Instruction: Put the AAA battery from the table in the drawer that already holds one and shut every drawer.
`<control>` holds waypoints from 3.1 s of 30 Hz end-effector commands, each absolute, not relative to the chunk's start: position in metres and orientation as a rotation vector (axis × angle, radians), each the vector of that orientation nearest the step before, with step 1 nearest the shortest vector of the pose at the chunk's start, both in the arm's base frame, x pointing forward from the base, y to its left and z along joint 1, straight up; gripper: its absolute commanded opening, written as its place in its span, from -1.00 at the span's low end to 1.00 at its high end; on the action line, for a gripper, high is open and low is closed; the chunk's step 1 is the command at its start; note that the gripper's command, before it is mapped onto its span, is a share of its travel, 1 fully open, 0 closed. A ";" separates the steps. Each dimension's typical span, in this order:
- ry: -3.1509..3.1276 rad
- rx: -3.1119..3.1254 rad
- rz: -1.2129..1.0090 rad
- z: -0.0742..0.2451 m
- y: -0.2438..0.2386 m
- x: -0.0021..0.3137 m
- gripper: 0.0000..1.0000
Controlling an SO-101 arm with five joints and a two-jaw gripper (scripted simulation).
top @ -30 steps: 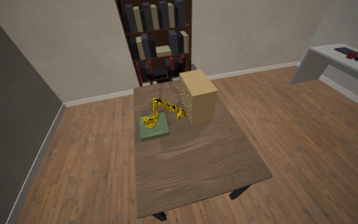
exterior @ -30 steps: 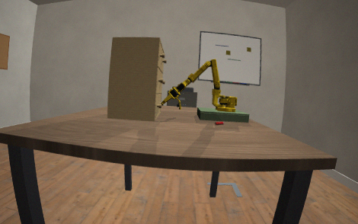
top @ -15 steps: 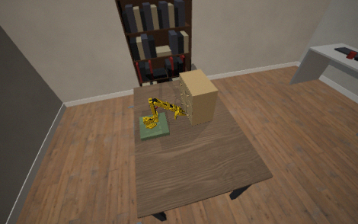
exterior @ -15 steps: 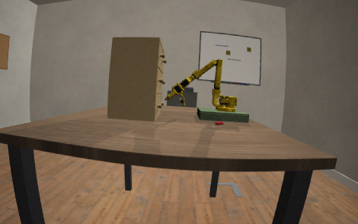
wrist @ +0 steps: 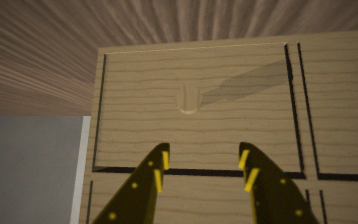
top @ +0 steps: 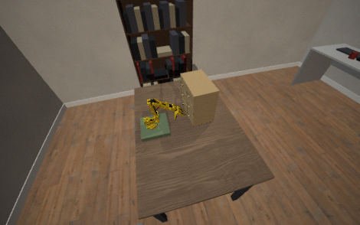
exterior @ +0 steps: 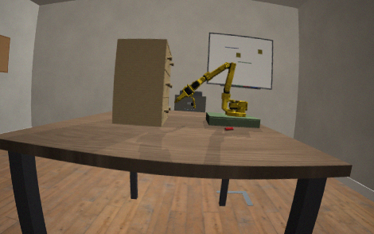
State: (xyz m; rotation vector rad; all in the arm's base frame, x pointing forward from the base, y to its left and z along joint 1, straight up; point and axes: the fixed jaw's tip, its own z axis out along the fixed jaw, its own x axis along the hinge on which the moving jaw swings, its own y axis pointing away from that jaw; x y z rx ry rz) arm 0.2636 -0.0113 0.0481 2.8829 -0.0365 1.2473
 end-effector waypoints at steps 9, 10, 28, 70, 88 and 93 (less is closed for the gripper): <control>-0.047 2.914 1.191 0.070 -0.010 0.244 -0.57; -0.047 2.916 1.187 0.072 -0.010 0.242 -0.57; -0.047 2.948 1.117 0.102 -0.008 0.199 -0.57; -0.122 2.979 1.083 0.111 -0.007 0.169 -0.57; -0.746 3.020 1.101 0.109 -0.009 0.167 -0.57; -0.947 3.008 1.098 0.109 -0.009 0.166 -0.57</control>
